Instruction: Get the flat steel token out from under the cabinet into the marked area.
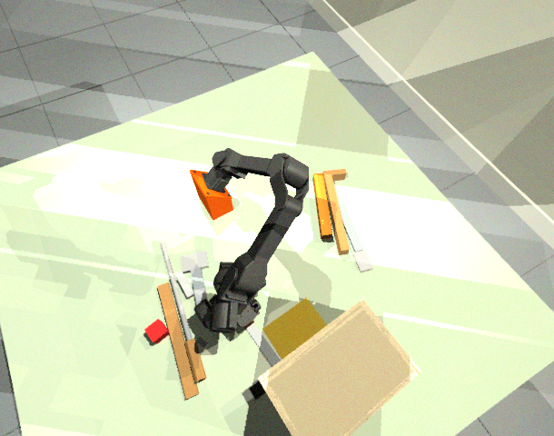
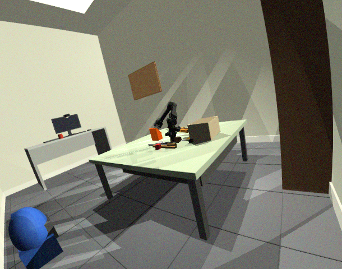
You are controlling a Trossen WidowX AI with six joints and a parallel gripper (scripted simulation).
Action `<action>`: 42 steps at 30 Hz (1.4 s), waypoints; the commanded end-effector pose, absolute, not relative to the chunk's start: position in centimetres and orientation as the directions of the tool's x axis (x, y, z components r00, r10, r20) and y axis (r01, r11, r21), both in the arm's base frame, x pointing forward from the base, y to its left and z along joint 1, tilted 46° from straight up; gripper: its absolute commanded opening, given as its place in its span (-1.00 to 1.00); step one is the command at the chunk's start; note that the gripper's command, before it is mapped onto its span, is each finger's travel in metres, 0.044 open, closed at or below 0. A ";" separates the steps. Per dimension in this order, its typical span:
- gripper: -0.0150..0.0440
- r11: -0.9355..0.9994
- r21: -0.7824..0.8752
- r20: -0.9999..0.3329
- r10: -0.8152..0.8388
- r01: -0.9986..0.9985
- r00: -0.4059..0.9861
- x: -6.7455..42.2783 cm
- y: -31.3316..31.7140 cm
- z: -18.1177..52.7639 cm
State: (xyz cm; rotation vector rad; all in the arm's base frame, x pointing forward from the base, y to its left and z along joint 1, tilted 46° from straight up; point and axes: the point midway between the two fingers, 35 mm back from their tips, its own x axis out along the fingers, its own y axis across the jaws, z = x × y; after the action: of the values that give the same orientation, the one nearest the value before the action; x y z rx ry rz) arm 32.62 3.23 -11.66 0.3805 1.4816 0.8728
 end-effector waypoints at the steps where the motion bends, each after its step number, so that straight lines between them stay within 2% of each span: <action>1: -0.49 0.654 0.707 -0.700 0.701 -0.271 -0.134 33.2 3.4 -11.6; 42: -0.49 0.653 0.707 -0.700 0.702 -0.273 -0.133 37.4 4.6 -11.0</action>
State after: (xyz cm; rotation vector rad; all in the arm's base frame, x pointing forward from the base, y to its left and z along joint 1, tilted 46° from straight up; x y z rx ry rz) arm 36.92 4.55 -11.08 0.3784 1.4792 0.8750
